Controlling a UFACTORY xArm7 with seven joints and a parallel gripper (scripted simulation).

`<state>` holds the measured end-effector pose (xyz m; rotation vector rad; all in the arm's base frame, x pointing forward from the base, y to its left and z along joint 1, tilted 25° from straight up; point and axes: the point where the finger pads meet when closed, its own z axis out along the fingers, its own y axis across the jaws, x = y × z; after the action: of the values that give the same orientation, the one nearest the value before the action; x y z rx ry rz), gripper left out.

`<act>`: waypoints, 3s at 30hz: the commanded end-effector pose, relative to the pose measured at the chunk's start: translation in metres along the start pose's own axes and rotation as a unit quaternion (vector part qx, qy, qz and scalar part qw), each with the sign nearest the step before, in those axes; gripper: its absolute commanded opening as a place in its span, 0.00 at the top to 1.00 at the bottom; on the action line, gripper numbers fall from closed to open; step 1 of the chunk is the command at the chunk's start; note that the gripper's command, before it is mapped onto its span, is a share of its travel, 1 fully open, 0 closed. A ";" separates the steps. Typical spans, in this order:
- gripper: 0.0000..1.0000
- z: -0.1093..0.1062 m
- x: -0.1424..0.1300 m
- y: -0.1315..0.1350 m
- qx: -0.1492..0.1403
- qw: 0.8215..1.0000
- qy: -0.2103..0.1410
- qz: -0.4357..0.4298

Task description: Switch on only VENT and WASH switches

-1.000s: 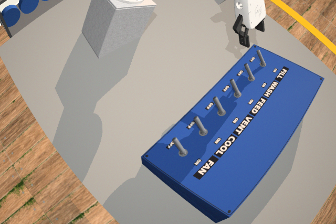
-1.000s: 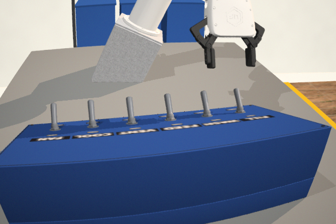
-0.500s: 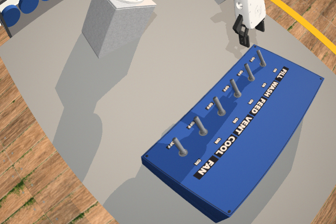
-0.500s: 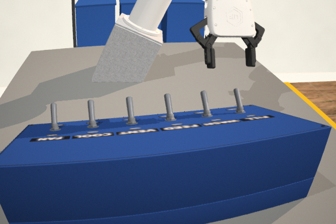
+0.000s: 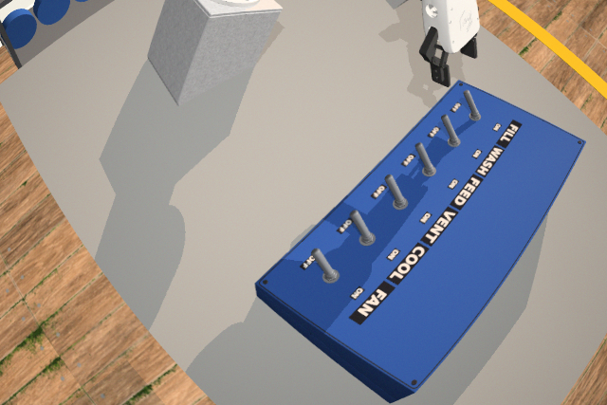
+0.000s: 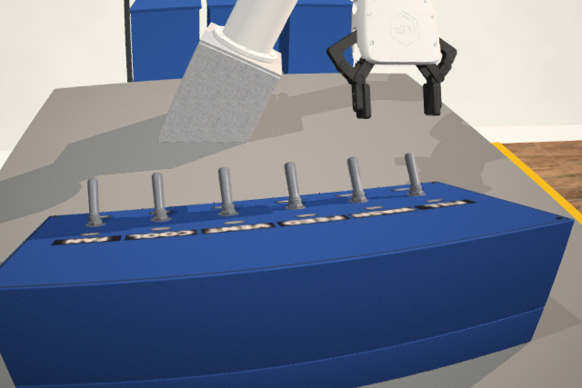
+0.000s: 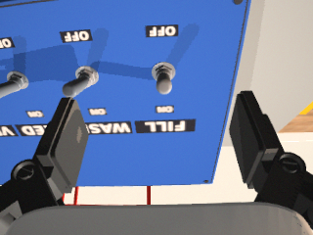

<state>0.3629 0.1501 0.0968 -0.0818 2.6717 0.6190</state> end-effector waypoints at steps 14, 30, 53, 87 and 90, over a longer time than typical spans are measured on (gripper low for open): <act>0.00 -0.001 -0.001 -0.042 0.000 1.000 -0.002 0.000; 0.00 -0.001 -0.001 -0.069 0.000 1.000 -0.002 0.000; 0.00 -0.001 -0.001 -0.069 0.000 1.000 -0.002 0.000; 0.00 -0.001 -0.001 -0.080 0.000 1.000 -0.002 0.000; 0.00 -0.001 -0.001 -0.088 0.000 1.000 -0.002 0.000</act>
<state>0.3741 0.0781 0.0639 -0.0813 2.6719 0.6195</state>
